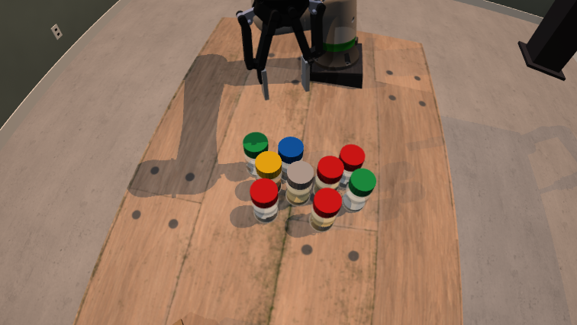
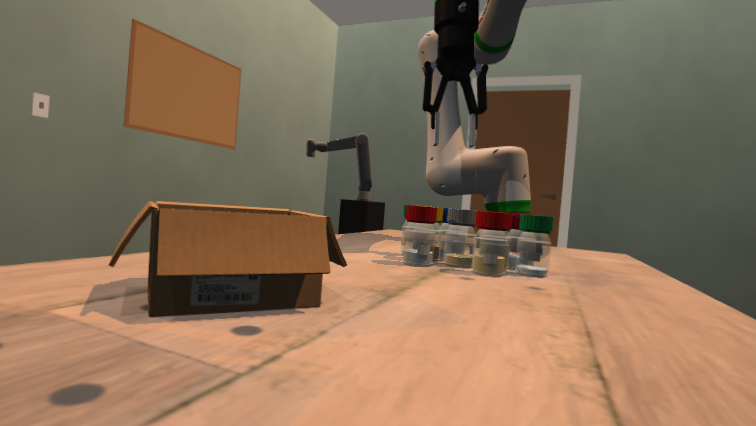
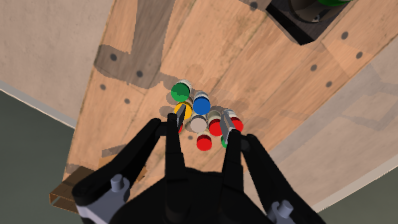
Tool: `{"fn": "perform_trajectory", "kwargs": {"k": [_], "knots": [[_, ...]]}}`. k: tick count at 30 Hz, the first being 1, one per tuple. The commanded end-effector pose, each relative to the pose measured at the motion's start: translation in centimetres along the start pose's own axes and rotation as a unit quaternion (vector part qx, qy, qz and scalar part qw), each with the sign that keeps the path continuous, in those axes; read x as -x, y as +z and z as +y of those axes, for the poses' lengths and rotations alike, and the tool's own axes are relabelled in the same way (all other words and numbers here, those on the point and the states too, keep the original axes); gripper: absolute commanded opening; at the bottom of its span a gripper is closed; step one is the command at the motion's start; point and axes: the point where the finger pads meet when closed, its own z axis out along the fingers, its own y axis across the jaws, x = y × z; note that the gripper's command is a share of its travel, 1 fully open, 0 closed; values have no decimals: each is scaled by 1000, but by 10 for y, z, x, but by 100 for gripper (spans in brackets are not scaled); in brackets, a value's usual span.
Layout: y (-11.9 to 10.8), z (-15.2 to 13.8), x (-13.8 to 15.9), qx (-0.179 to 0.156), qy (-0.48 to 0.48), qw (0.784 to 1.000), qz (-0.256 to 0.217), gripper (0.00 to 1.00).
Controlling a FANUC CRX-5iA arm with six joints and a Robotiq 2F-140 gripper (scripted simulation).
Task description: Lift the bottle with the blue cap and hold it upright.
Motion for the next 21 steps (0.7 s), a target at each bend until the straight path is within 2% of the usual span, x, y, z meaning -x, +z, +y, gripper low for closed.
{"fn": "perform_trajectory", "kwargs": {"k": [1,5,12,21], "knots": [[-3,3,2,-4,50,999,3,51],[-5,6,5,-8,101,995,7,51],[-5,6,5,-8,101,995,7,51],[-11,13,10,-17,212,977,12,51]]}}
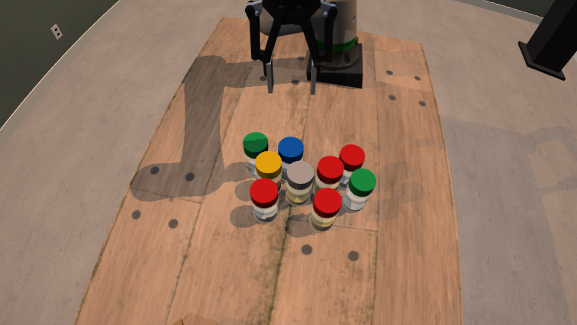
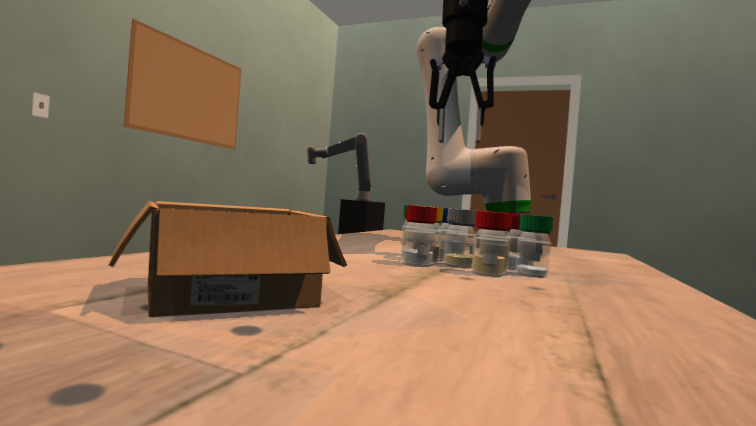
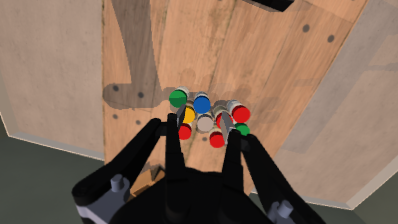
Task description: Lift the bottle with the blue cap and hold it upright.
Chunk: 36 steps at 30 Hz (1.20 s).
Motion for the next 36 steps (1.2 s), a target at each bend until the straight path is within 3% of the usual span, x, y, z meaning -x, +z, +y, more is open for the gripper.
{"fn": "perform_trajectory", "kwargs": {"k": [1,8,18,25,35,36], "knots": [[-4,4,1,-7,60,998,2,51],[-4,4,1,-7,60,998,2,51],[-10,13,4,-19,184,983,4,51],[-10,13,4,-19,184,983,4,51],[110,10,3,-19,185,983,3,51],[110,10,3,-19,185,983,3,51]]}}
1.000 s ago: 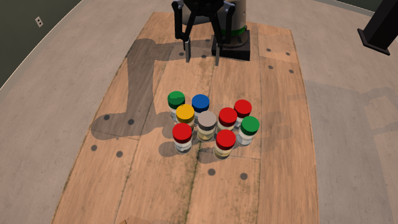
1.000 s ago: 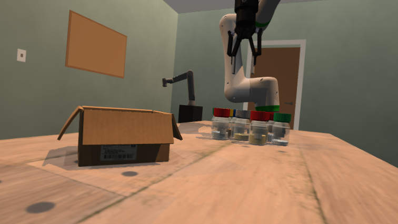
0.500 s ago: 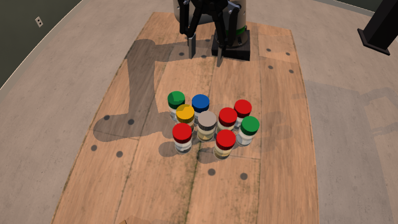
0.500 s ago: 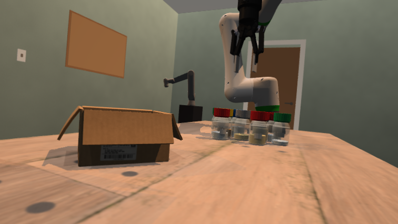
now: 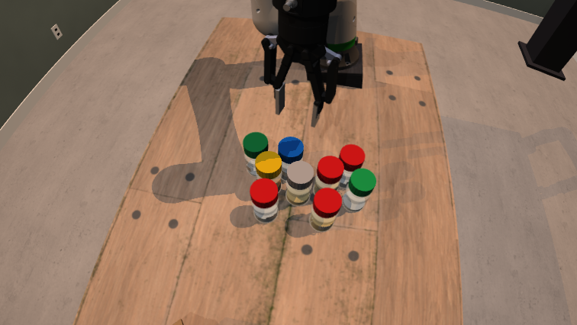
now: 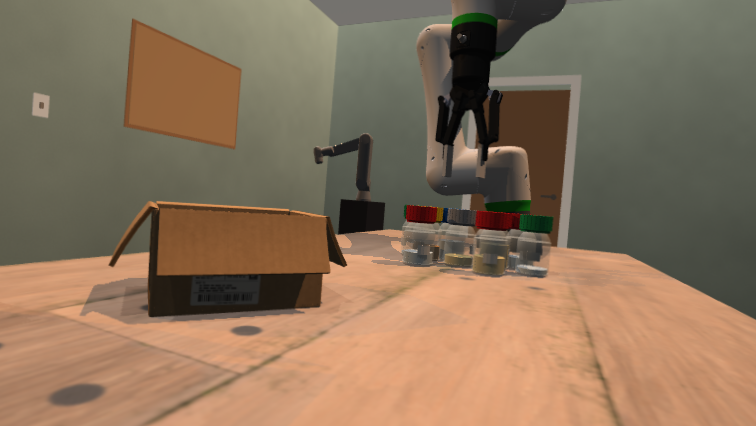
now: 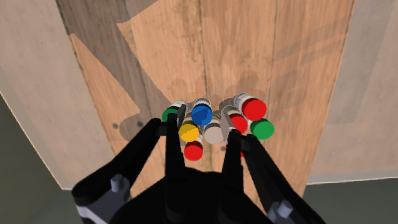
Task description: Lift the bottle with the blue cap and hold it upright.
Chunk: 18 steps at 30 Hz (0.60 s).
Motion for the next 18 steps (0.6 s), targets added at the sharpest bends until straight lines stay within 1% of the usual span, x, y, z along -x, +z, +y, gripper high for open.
{"fn": "perform_trajectory", "kwargs": {"k": [1,6,7,18], "knots": [[36,1,5,0,2,1000,-5,51],[36,1,5,0,2,1000,-5,51],[30,1,3,0,1,1000,-3,51],[35,1,6,-1,0,1000,-4,51]]}}
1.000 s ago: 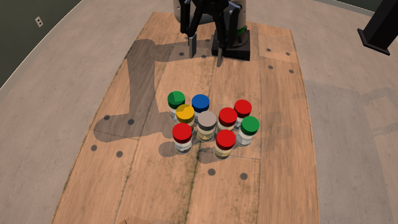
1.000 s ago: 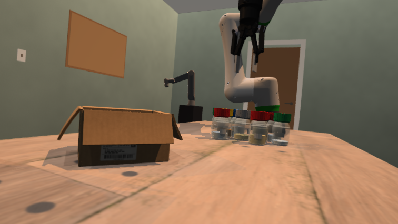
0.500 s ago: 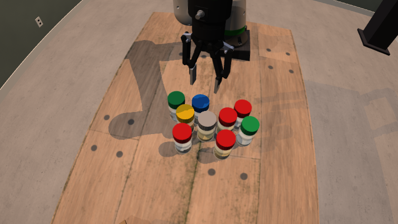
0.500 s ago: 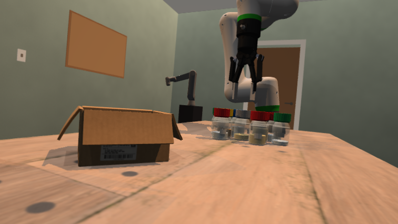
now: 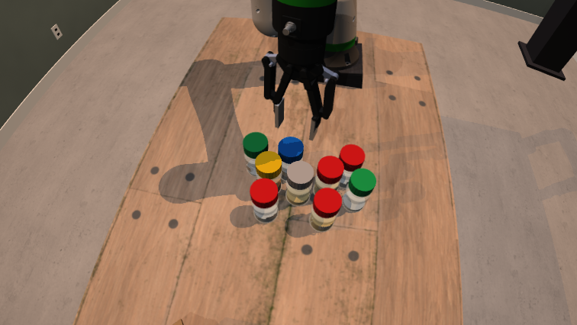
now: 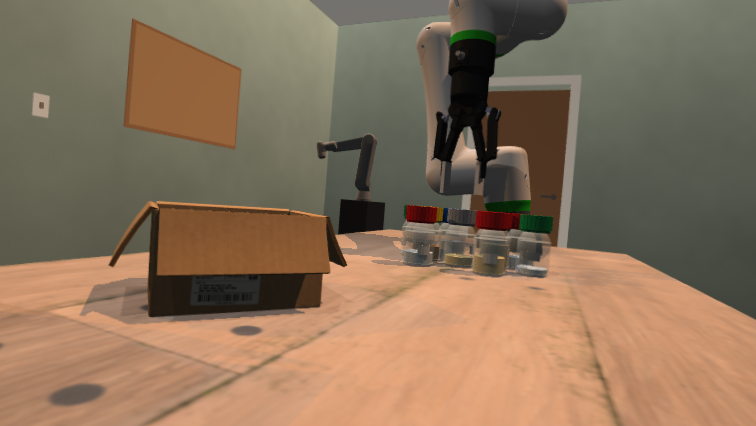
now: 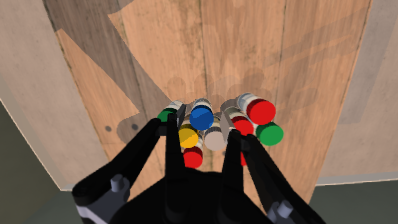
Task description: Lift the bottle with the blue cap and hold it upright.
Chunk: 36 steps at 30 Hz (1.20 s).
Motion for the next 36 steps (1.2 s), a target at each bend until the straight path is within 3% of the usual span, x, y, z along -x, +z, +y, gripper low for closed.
{"fn": "perform_trajectory", "kwargs": {"k": [1,5,15,22,32,36], "knots": [[0,0,1,0,0,1000,-1,51],[0,0,1,0,0,1000,-1,51],[50,0,1,0,0,1000,-1,51],[50,0,1,0,0,1000,-1,51],[99,0,1,0,0,1000,-1,51],[99,0,1,0,0,1000,-1,51]]}}
